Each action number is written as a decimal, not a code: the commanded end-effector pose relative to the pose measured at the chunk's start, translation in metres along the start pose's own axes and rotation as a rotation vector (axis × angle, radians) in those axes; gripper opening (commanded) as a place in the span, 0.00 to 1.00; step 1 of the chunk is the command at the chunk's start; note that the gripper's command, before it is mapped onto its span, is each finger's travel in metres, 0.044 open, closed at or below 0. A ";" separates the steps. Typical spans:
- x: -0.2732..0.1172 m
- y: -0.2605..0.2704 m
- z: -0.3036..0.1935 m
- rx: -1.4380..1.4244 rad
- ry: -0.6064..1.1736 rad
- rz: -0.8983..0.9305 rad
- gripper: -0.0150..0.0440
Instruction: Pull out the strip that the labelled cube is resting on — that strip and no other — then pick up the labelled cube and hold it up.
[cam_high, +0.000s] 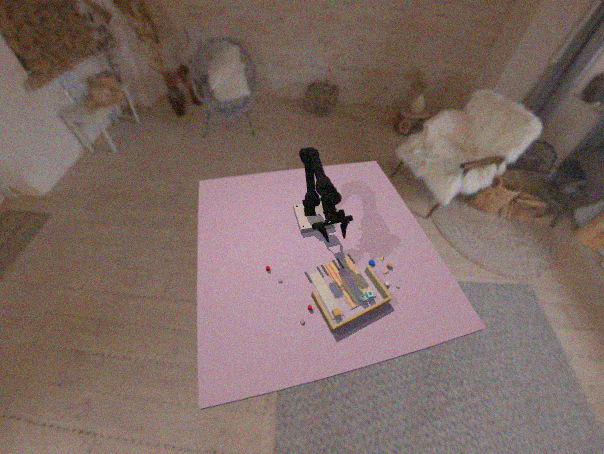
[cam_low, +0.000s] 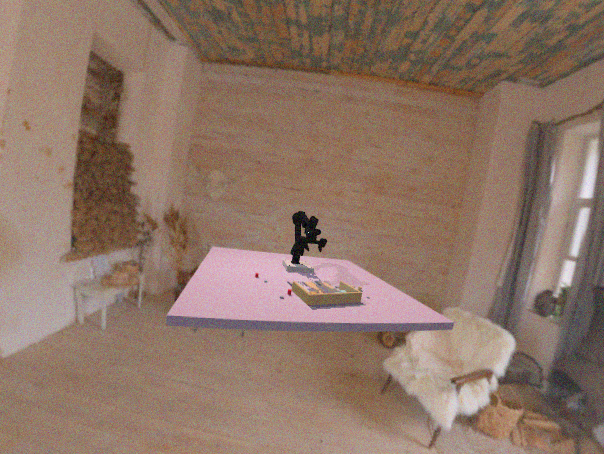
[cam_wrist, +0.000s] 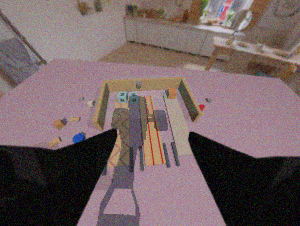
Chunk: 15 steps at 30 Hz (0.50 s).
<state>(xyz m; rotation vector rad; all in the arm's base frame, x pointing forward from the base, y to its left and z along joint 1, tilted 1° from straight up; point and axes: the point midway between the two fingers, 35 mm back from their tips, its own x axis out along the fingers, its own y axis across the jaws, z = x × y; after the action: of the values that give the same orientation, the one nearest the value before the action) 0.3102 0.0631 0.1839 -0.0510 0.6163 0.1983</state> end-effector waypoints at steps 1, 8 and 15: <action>0.009 0.005 -0.001 -0.011 0.064 0.013 0.80; 0.051 0.030 -0.014 -0.064 0.405 0.054 0.49; 0.086 0.058 -0.035 -0.104 0.732 0.076 0.25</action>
<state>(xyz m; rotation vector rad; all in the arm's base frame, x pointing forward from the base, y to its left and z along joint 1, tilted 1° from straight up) 0.3459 0.1196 0.1197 -0.1804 1.2315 0.2823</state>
